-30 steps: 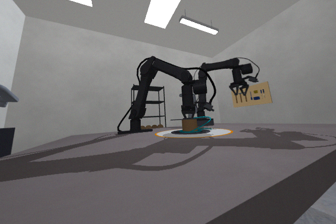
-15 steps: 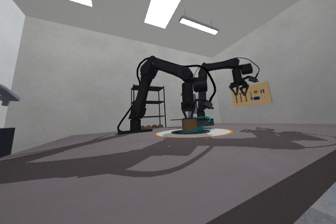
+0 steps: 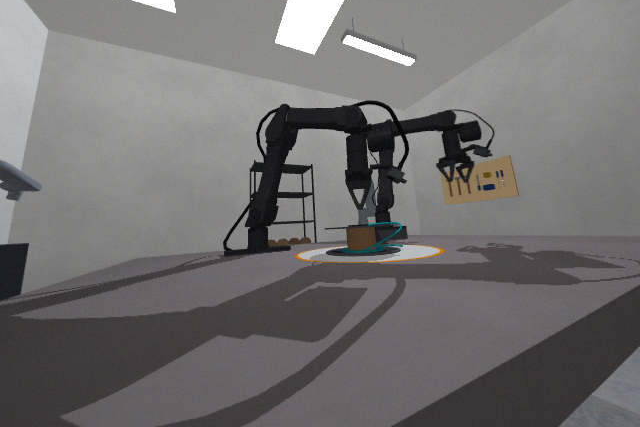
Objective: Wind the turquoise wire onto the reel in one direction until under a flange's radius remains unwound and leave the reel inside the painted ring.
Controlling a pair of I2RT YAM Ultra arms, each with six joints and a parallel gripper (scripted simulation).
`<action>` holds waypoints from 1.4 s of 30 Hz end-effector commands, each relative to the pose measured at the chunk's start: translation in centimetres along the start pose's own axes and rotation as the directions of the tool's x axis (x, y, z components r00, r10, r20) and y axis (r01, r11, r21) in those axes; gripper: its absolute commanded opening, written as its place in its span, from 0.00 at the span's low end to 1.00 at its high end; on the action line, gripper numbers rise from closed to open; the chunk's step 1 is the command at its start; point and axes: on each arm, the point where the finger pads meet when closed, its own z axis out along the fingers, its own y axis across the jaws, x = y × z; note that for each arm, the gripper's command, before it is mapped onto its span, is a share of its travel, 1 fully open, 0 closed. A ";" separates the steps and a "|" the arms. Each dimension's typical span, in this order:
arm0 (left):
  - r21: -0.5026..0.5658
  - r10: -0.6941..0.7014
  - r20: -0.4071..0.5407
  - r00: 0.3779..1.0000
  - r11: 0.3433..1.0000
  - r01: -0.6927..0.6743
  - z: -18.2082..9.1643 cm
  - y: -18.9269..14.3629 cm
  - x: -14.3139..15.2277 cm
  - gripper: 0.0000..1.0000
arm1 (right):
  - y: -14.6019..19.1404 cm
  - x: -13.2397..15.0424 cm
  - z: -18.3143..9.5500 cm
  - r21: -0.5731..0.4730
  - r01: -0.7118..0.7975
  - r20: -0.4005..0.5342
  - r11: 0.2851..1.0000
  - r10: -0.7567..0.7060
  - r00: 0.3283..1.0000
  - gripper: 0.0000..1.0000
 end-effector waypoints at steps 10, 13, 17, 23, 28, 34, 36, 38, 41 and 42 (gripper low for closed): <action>-0.043 0.006 0.043 0.999 0.999 -0.004 -1.8 0.1 -0.6 1.00 | 0.0 0.3 -3.4 0.007 -0.002 0.034 1.000 0.002 0.999 0.20; -0.043 0.006 0.043 0.999 0.999 -0.004 -1.8 0.1 -0.6 1.00 | 0.0 0.0 -3.2 0.007 -0.002 0.034 1.000 0.002 0.999 0.20; -0.043 0.006 0.043 0.999 0.999 -0.004 -1.8 0.1 -0.6 1.00 | -0.1 -0.2 -2.8 0.007 -0.002 0.034 1.000 0.002 0.999 0.20; -0.043 0.006 0.043 0.999 0.999 -0.004 -1.8 0.1 -0.6 1.00 | -0.1 -0.5 -2.4 0.007 -0.002 0.034 1.000 0.002 0.999 0.20; -0.043 0.006 0.043 0.999 0.999 -0.004 -1.8 0.1 -0.6 1.00 | -0.2 -0.8 -2.0 0.007 -0.002 0.034 1.000 0.002 0.999 0.18; -0.043 0.006 0.043 0.999 0.999 -0.004 -1.8 0.1 -0.6 1.00 | -0.2 -0.8 -2.0 0.007 -0.002 0.034 1.000 0.002 0.999 0.08; -0.043 0.006 0.043 0.999 0.999 -0.004 -1.8 0.1 -0.6 1.00 | -0.2 -0.8 -2.0 0.007 -0.002 0.034 1.000 0.002 0.999 0.05; -0.043 0.006 0.043 0.999 0.999 -0.004 -1.8 0.1 -0.6 1.00 | -0.2 -0.8 -2.0 0.007 -0.002 0.034 1.000 0.002 0.999 0.05; -0.043 0.006 0.043 0.999 0.999 -0.004 -1.8 0.1 -0.6 1.00 | -0.2 -0.8 -2.0 0.007 -0.002 0.034 1.000 0.002 0.999 0.00; -0.043 0.006 0.043 0.999 0.999 -0.004 -1.8 0.1 -0.6 1.00 | -0.2 -0.8 -2.0 0.007 -0.002 0.034 1.000 0.002 0.999 0.00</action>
